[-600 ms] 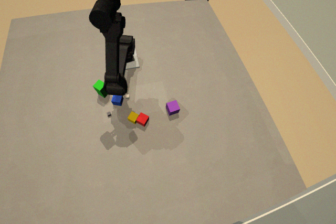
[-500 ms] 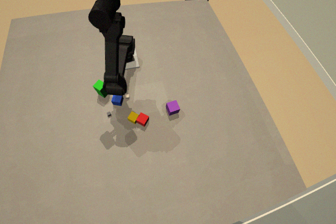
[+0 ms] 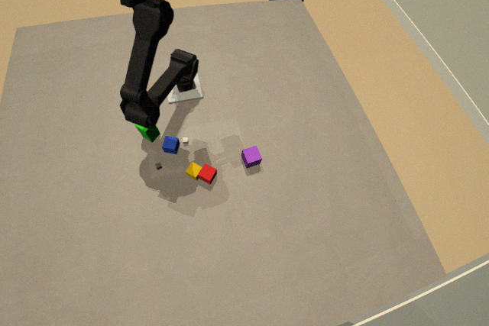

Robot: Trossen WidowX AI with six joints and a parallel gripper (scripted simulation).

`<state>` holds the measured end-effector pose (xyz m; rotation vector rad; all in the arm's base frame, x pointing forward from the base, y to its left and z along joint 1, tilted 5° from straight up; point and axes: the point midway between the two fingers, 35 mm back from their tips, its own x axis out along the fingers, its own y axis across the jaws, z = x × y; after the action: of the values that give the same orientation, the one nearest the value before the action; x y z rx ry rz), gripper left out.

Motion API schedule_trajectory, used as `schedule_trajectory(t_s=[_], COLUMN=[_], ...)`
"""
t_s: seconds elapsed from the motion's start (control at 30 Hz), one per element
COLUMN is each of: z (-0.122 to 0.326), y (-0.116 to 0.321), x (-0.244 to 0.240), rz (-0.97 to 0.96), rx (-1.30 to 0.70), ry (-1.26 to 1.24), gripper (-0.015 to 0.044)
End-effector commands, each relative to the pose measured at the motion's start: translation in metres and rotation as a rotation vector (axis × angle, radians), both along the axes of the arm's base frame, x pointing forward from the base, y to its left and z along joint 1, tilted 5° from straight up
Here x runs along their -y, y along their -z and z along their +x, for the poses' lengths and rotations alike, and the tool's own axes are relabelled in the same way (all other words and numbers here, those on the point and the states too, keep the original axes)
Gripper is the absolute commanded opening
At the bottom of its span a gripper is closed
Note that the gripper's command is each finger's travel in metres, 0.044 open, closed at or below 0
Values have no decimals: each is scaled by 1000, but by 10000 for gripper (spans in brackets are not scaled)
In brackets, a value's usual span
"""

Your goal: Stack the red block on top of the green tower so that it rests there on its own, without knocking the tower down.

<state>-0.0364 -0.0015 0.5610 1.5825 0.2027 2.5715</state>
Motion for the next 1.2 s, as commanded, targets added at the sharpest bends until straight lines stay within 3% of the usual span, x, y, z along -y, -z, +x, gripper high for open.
schedule_trajectory(t_s=[0.0,0.3,0.57,1.17], z=[-18,-42,-37,54], y=[1,13,30,95], x=[-25,-94,-158,-272], rz=[-47,-173,-307,-706], rx=[74,257,405,719], ry=[152,491,763,1270], gripper=[440,440,440,440])
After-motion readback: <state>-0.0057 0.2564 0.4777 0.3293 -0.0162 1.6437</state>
